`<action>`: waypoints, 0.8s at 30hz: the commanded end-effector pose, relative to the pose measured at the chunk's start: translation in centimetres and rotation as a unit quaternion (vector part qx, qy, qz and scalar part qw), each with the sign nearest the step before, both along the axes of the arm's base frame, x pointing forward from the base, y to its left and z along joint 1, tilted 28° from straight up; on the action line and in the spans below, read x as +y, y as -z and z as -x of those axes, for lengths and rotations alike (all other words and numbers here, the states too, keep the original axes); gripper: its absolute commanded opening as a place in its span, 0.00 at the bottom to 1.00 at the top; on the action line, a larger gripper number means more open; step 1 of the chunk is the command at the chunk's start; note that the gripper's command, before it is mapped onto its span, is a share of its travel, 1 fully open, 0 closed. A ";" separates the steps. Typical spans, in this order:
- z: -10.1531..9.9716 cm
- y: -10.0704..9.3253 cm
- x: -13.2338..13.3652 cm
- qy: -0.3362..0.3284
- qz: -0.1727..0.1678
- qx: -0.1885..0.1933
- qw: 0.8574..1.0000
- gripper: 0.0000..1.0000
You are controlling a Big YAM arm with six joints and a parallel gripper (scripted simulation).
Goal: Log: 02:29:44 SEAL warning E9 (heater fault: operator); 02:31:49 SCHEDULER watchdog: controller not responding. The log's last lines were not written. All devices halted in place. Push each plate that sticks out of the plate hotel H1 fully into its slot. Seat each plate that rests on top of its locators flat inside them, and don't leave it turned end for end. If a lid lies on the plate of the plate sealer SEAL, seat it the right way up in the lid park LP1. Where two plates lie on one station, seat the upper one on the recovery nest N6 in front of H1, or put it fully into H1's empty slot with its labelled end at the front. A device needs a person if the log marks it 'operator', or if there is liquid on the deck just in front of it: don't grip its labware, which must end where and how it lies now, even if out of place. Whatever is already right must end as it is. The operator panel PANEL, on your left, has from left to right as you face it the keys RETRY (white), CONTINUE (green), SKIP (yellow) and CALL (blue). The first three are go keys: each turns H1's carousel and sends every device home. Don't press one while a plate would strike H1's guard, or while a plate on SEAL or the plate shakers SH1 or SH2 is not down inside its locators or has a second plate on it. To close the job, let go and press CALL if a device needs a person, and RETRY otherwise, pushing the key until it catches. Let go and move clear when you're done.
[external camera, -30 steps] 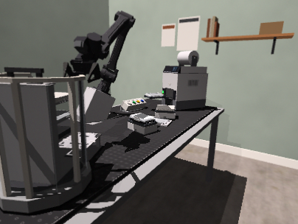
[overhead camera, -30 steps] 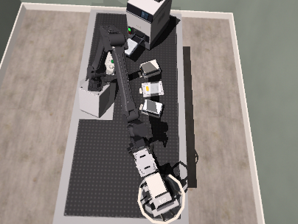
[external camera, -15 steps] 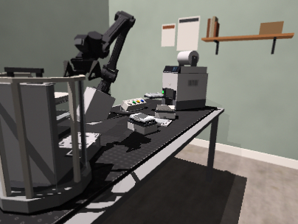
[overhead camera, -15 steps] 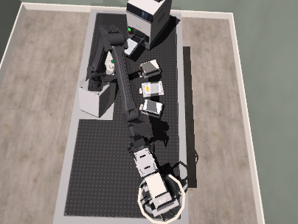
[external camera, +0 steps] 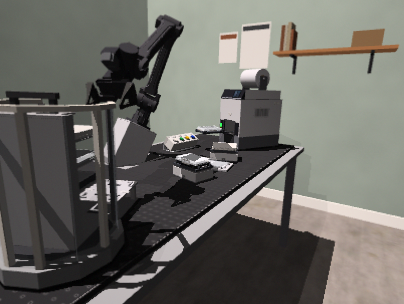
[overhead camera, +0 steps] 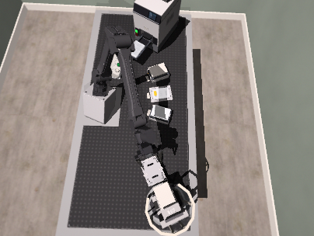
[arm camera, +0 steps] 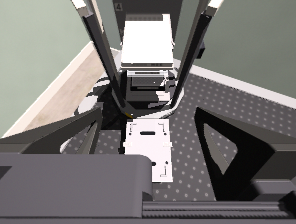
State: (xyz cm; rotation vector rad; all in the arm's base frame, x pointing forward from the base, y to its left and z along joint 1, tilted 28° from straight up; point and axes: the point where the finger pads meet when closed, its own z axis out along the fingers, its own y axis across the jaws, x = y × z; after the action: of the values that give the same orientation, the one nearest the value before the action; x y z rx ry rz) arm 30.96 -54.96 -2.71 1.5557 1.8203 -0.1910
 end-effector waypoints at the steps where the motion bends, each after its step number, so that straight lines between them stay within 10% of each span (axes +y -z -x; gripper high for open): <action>1: -1.4 -3.9 -2.3 0.004 0.035 -0.022 0.999 1.00; 21: -1.4 -3.9 -2.3 0.004 0.035 -0.022 0.999 1.00; 24: -1.0 0.9 0.5 -0.001 0.004 -0.006 1.000 1.00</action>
State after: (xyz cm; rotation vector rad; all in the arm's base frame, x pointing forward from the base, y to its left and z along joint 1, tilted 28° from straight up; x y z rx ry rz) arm 30.95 -55.02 -2.65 1.5534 1.8131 -0.1983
